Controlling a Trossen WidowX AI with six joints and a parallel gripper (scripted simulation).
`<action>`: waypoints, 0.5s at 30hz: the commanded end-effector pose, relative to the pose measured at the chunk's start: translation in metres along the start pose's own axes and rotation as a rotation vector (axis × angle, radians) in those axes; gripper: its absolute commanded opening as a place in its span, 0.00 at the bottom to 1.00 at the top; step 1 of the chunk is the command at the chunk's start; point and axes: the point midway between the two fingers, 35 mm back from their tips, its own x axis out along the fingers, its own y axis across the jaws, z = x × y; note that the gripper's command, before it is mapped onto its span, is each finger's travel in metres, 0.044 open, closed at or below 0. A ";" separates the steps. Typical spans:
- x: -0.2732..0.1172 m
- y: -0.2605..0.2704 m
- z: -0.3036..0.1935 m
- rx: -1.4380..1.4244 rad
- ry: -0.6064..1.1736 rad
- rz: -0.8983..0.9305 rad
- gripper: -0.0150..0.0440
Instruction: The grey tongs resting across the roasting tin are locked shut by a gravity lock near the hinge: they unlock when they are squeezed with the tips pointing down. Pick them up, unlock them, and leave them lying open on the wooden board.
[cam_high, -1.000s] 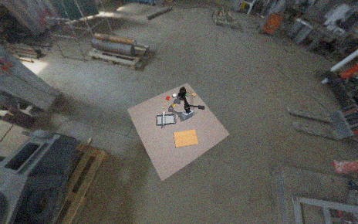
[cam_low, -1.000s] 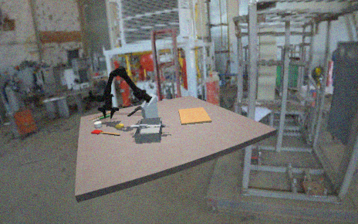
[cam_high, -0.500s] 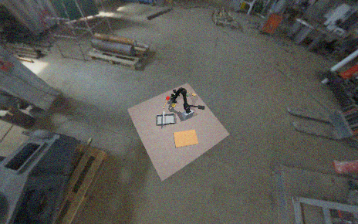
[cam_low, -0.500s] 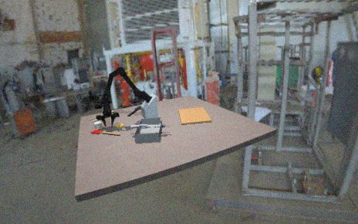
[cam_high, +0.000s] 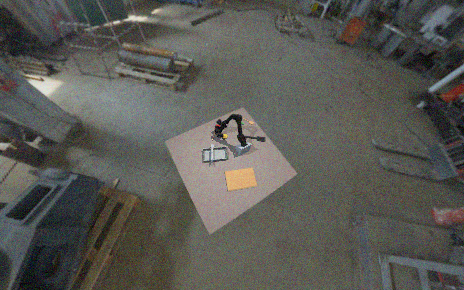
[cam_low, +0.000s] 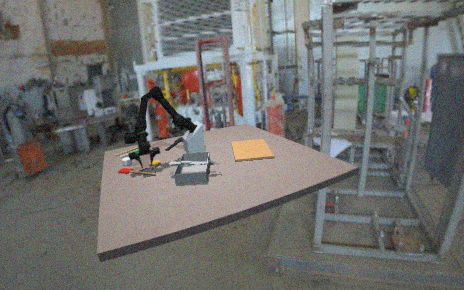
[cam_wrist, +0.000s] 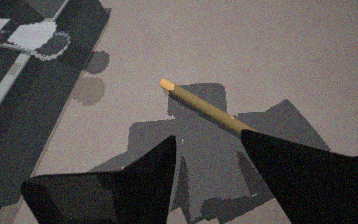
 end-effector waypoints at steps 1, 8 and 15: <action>0.008 0.005 0.015 -0.026 0.005 -0.012 0.69; 0.030 0.032 0.069 -0.175 0.011 -0.038 0.69; 0.040 0.094 0.145 -0.295 -0.111 0.054 0.69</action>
